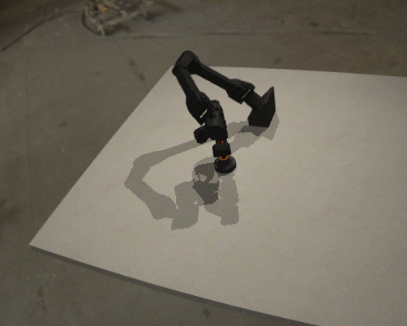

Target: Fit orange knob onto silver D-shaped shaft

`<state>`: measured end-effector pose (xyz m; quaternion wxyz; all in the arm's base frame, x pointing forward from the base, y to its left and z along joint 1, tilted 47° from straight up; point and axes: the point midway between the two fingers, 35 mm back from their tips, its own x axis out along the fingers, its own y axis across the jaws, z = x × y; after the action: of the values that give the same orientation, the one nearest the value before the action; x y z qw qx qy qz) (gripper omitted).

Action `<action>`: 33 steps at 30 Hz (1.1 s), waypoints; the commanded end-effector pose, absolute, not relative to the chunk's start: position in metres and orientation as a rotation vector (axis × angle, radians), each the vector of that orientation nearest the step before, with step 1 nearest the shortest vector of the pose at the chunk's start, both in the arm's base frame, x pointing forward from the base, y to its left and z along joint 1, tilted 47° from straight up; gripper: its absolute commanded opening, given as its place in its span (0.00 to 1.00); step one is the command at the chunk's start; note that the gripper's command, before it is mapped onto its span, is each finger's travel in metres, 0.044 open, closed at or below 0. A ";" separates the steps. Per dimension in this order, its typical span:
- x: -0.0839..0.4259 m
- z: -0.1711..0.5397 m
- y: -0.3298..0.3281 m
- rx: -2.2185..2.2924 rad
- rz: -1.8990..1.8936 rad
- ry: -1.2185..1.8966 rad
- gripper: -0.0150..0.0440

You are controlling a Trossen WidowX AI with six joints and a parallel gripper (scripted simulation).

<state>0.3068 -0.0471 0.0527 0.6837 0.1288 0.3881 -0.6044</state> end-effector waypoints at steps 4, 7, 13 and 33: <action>0.307 0.048 -0.052 0.283 -1.350 0.869 0.25; 0.306 0.049 -0.052 0.290 -1.355 0.870 0.25; 0.306 0.049 -0.052 0.290 -1.355 0.870 0.30; 0.306 0.049 -0.052 0.290 -1.355 0.870 1.00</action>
<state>0.3064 -0.0521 0.0486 0.6834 0.1290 0.3884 -0.6046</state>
